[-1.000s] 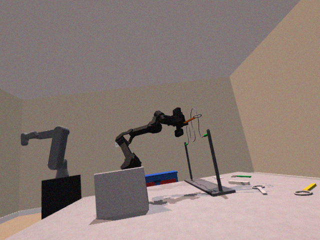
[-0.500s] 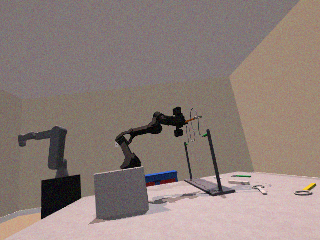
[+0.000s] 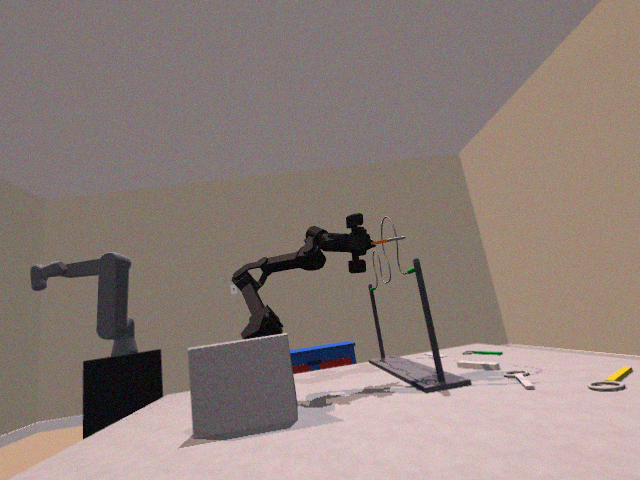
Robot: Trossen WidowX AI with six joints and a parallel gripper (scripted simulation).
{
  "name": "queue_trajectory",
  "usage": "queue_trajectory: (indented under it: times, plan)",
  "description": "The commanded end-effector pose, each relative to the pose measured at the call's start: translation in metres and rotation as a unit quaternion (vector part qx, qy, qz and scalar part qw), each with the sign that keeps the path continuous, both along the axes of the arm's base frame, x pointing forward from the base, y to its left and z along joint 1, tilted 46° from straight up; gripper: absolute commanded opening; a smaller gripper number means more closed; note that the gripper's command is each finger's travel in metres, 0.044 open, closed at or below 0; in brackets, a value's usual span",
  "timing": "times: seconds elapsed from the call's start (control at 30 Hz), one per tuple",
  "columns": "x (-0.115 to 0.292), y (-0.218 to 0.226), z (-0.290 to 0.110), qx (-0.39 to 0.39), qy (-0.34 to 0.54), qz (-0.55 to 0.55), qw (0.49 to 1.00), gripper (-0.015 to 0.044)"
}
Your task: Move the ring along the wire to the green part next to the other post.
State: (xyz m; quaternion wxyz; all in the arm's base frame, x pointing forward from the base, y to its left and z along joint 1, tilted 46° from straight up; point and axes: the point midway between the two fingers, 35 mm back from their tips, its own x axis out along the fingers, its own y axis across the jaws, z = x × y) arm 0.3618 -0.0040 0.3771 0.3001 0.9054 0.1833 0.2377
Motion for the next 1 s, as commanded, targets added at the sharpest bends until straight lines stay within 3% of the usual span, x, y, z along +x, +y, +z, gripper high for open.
queue_trajectory:
  times: [0.0, 0.97]
  plan:
    - [0.0007, -0.0013, -0.0037, 0.027, 0.008, 0.0, 1.0, -0.015]
    - [0.0011, -0.0059, -0.0011, 0.168, 0.024, 0.001, 0.985, -0.015]
